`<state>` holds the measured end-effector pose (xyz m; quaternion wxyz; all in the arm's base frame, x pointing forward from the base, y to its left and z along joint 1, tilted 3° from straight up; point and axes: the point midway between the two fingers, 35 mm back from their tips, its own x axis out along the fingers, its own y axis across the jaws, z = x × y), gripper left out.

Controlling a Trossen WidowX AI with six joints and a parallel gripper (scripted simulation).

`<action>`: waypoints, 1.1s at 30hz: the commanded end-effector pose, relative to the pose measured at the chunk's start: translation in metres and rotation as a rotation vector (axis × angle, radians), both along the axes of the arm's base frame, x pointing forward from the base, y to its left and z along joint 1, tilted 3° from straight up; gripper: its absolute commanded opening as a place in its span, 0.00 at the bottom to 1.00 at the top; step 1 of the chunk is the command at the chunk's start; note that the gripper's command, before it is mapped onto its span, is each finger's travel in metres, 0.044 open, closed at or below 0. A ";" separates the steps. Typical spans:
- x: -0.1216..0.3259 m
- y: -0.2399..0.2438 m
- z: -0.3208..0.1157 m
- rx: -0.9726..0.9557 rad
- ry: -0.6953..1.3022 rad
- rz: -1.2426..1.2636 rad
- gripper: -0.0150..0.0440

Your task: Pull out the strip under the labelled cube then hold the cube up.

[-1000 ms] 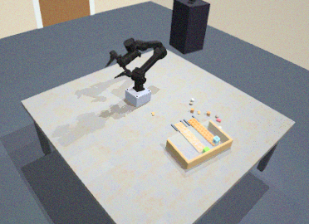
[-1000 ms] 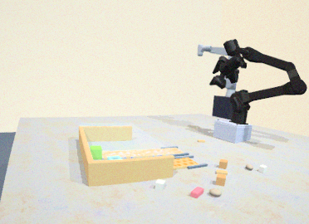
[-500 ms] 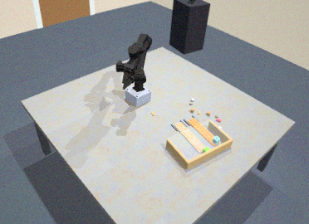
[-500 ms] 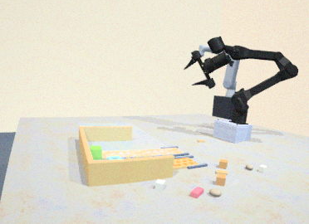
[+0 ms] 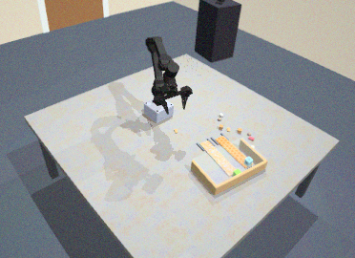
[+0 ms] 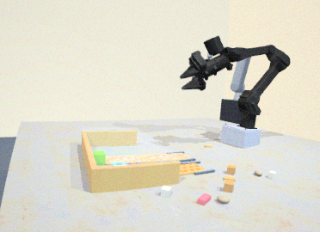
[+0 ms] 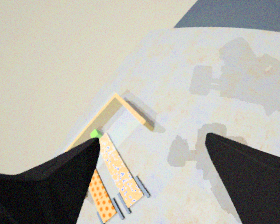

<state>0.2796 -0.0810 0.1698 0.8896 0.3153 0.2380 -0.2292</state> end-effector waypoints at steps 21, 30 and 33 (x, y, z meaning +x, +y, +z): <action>0.045 0.127 -0.030 -0.454 0.066 0.807 0.93; 0.048 0.130 -0.031 -0.440 0.088 0.815 0.84; 0.064 0.143 -0.036 -0.383 0.186 0.845 0.71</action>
